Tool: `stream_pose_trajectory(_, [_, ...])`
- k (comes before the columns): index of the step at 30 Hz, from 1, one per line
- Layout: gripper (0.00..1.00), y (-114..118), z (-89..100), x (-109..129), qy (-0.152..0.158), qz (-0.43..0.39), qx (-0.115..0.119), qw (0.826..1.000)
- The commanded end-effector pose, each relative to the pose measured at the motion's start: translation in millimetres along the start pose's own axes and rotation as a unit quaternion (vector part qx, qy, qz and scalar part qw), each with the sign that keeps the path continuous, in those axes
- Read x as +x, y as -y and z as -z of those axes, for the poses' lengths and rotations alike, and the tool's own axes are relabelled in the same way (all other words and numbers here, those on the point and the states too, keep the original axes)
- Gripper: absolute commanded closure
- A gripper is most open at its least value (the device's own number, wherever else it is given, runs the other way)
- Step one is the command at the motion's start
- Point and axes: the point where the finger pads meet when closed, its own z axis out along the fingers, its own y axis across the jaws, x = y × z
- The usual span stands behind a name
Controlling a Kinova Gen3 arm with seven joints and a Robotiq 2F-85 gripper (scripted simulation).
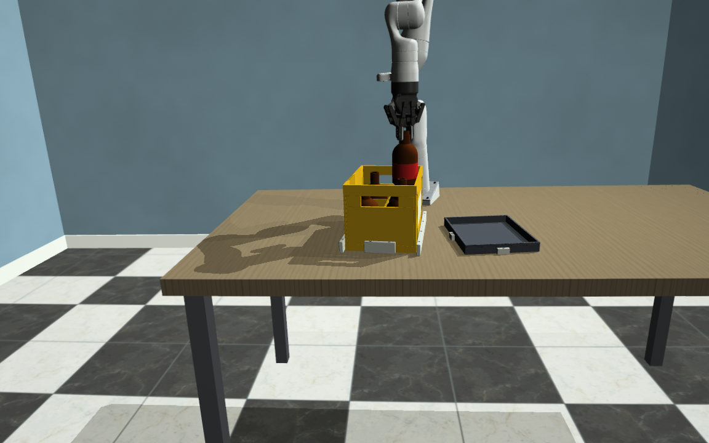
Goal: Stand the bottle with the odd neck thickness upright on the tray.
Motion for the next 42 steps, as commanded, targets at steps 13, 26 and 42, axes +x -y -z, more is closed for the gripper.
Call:
stream_pose_trajectory(13, [1.00, 0.2, 0.3, -0.2, 0.000, 0.000, 0.000, 1.000])
stream_pose_trajectory(26, [1.00, 0.2, 0.3, -0.2, 0.000, 0.000, 0.000, 1.000])
stream_pose_trajectory(42, [1.00, 0.2, 4.8, -0.2, 0.000, 0.000, 0.000, 1.000])
